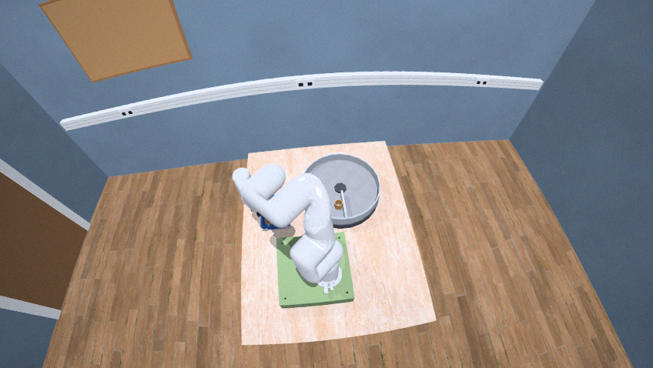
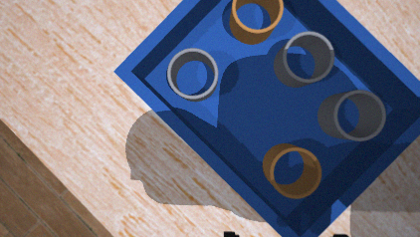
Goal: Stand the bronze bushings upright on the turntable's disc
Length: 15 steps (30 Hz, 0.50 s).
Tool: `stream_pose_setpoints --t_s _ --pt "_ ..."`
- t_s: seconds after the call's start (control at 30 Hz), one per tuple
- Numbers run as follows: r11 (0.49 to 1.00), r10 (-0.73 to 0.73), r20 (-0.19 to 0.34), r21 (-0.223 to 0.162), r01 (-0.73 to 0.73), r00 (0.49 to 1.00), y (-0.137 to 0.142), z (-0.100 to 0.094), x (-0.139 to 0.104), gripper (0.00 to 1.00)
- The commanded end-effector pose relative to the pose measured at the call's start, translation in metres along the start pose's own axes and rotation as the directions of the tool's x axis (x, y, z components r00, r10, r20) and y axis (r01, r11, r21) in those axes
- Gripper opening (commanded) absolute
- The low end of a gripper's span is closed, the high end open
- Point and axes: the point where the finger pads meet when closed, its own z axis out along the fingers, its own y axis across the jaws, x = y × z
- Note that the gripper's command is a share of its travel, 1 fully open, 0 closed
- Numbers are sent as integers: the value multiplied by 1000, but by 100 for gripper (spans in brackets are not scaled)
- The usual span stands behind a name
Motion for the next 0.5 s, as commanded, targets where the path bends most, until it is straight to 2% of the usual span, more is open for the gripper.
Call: stream_pose_setpoints --t_s 0.0,0.47 --pt "1000 -10 0 4 10 1000 -1 -1 0 48" --pt "994 -106 -1 4 106 994 0 -1 1 48"
